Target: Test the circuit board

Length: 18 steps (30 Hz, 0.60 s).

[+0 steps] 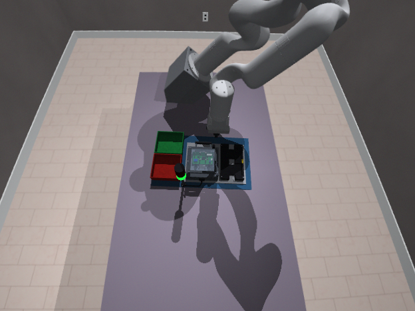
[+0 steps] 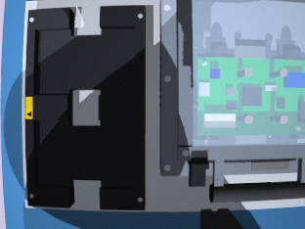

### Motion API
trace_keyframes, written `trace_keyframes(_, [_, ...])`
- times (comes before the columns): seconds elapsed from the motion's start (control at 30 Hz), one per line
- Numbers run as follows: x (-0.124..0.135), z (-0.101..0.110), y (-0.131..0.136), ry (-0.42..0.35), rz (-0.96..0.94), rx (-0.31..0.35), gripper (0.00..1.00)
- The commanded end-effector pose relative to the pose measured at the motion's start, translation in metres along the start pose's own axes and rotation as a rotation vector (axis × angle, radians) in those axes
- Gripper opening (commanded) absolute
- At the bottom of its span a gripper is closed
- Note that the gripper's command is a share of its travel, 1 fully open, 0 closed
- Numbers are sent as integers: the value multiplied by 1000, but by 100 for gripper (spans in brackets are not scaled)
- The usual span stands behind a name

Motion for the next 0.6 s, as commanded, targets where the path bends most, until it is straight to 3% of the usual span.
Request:
trace_keyframes(0.0, [-1,-6,0,1,0,0,0])
trace_keyframes(0.57, [-1,-65,0,1,0,0,0])
Point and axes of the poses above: the point where the finger pads meet when closed, its own z axis back along the fingers, its own y axis across the jaws, x = y × z, the point moved 5 cm from there along z, back along the fingers, and after that the axes turned 12 degrees about z, right-handed, at the moved point
